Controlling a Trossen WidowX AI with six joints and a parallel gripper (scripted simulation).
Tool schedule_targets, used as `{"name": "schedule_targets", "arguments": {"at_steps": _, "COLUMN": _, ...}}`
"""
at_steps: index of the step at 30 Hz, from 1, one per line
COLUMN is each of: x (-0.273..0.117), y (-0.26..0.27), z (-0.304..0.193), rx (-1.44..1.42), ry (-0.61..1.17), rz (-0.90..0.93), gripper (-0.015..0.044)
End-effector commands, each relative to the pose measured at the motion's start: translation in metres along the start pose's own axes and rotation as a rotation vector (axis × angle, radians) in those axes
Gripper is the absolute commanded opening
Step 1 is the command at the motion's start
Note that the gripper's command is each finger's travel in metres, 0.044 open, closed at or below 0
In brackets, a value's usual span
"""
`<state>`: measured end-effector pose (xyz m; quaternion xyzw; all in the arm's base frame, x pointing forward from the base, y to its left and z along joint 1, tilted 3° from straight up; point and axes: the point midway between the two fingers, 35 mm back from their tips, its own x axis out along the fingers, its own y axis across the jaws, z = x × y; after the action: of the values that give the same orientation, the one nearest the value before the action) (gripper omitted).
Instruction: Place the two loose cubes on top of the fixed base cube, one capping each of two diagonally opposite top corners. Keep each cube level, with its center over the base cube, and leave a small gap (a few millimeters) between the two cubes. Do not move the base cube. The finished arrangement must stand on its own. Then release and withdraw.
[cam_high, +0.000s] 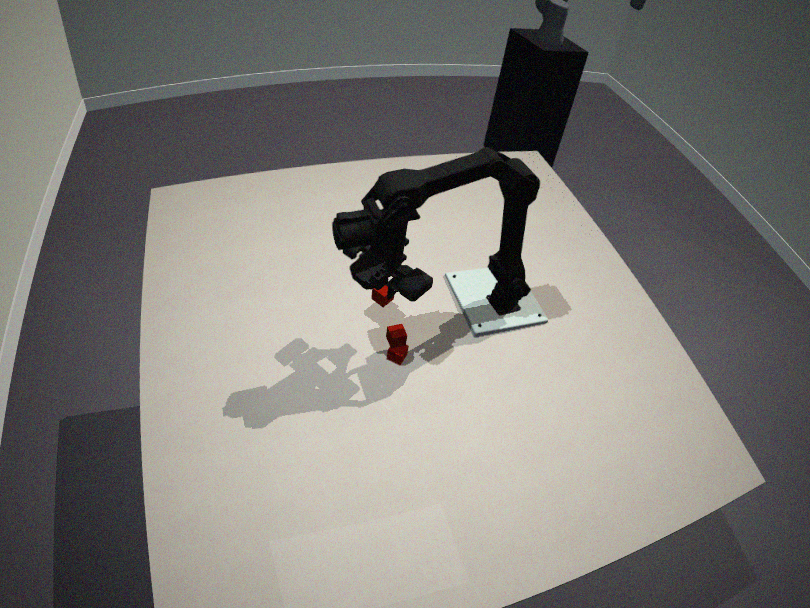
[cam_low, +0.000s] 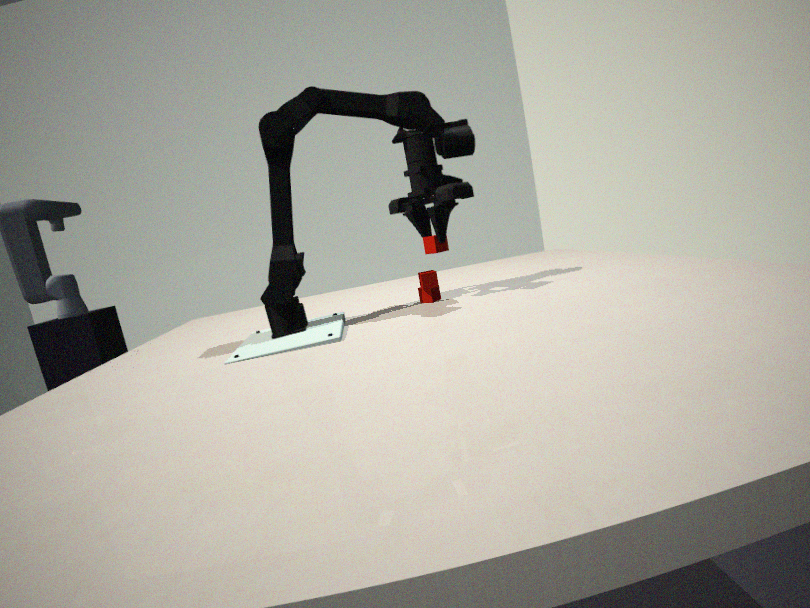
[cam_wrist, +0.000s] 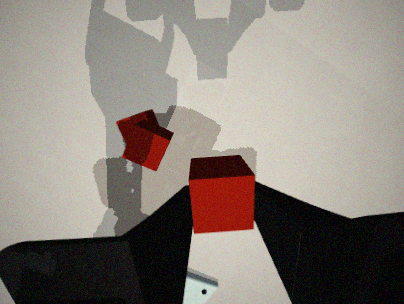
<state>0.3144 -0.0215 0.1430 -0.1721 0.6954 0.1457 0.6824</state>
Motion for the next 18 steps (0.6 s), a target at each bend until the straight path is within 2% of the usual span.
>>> {"name": "schedule_targets", "arguments": {"at_steps": 1, "x": 0.001, "y": 0.005, "z": 0.003, "rx": 0.116, "ry": 0.000, "rz": -0.005, "gripper": 0.0105}}
{"name": "schedule_targets", "arguments": {"at_steps": 18, "x": 0.004, "y": 0.028, "z": 0.014, "rx": 0.628, "ry": -0.003, "rz": -0.005, "gripper": 0.0105}}
